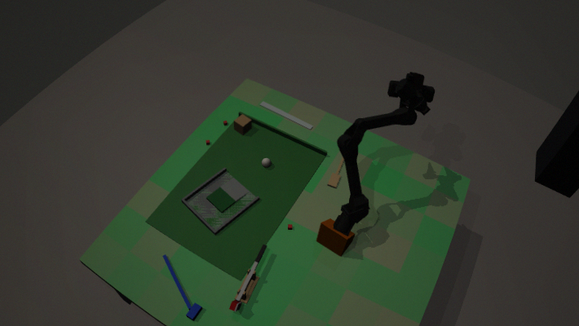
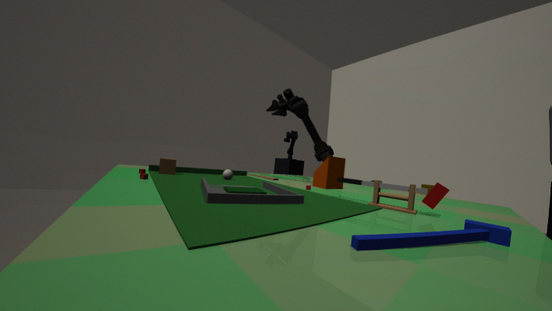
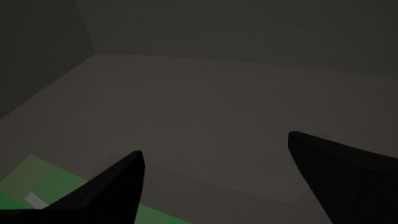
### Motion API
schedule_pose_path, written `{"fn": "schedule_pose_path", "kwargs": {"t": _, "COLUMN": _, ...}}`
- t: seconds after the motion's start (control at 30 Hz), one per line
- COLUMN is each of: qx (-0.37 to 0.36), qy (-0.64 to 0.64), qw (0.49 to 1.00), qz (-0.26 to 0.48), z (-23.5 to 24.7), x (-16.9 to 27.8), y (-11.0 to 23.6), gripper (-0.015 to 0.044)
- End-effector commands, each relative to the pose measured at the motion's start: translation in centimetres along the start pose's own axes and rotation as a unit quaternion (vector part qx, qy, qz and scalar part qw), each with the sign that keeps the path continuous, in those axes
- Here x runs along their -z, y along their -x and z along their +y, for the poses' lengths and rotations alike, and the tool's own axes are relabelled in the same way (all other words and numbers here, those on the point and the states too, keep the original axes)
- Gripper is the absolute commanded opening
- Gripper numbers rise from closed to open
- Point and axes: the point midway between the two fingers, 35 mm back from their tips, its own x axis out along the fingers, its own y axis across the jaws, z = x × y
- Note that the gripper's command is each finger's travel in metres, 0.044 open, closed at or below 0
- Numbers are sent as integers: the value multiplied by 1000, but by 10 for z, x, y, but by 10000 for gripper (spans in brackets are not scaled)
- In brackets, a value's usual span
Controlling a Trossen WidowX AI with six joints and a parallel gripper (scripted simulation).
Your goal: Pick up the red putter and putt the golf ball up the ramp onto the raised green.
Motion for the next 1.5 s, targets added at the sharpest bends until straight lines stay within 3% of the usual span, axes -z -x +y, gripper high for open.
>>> {"fn": "schedule_pose_path", "kwargs": {"t": 0.0, "qx": -1, "qy": -2, "qw": 1000, "qz": -2, "z": -1, "x": 0, "y": 0, "gripper": 426}}
{"fn": "schedule_pose_path", "kwargs": {"t": 0.37, "qx": -58, "qy": -125, "qw": 987, "qz": -81, "z": -30, "x": 18, "y": -22, "gripper": 440}}
{"fn": "schedule_pose_path", "kwargs": {"t": 0.8, "qx": -112, "qy": -253, "qw": 957, "qz": -81, "z": -35, "x": 90, "y": -102, "gripper": 440}}
{"fn": "schedule_pose_path", "kwargs": {"t": 1.17, "qx": -183, "qy": -313, "qw": 932, "qz": -20, "z": 43, "x": 148, "y": -162, "gripper": 440}}
{"fn": "schedule_pose_path", "kwargs": {"t": 1.47, "qx": -268, "qy": -343, "qw": 898, "qz": 66, "z": 151, "x": 193, "y": -197, "gripper": 440}}
